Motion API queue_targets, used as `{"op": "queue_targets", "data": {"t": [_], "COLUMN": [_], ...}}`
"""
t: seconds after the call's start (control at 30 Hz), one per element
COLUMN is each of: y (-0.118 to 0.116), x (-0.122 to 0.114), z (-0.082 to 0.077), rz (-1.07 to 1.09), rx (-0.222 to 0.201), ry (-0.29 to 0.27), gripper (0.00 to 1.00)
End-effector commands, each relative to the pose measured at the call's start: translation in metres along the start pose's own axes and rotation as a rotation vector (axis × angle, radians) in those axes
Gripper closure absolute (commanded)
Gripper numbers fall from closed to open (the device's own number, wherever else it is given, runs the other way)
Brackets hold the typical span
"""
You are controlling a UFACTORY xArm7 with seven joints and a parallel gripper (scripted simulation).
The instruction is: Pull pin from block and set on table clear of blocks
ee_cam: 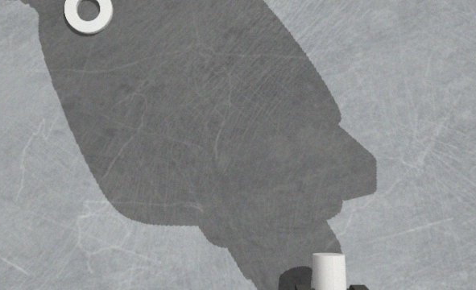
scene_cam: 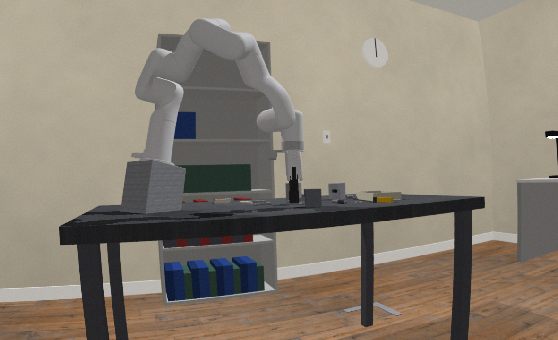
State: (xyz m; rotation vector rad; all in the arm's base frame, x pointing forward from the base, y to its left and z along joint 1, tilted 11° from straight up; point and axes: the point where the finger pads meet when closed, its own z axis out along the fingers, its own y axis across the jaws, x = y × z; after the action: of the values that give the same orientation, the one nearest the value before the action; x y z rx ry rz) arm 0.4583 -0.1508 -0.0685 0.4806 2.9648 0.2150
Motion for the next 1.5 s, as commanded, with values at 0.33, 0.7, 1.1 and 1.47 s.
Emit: {"op": "queue_targets", "data": {"t": [0.33, 0.7, 1.1, 1.47], "y": [0.000, 0.000, 0.000, 0.000], "x": [-0.002, 0.000, 0.012, 0.008], "z": [-0.001, -0.001, 0.001, 0.000], "rz": [0.000, 0.000, -0.001, 0.000], "rx": [0.001, 0.000, -0.001, -0.001], "ry": [-0.002, -0.001, 0.003, 0.002], "gripper": [1.00, 1.00, 1.00, 1.00]}}
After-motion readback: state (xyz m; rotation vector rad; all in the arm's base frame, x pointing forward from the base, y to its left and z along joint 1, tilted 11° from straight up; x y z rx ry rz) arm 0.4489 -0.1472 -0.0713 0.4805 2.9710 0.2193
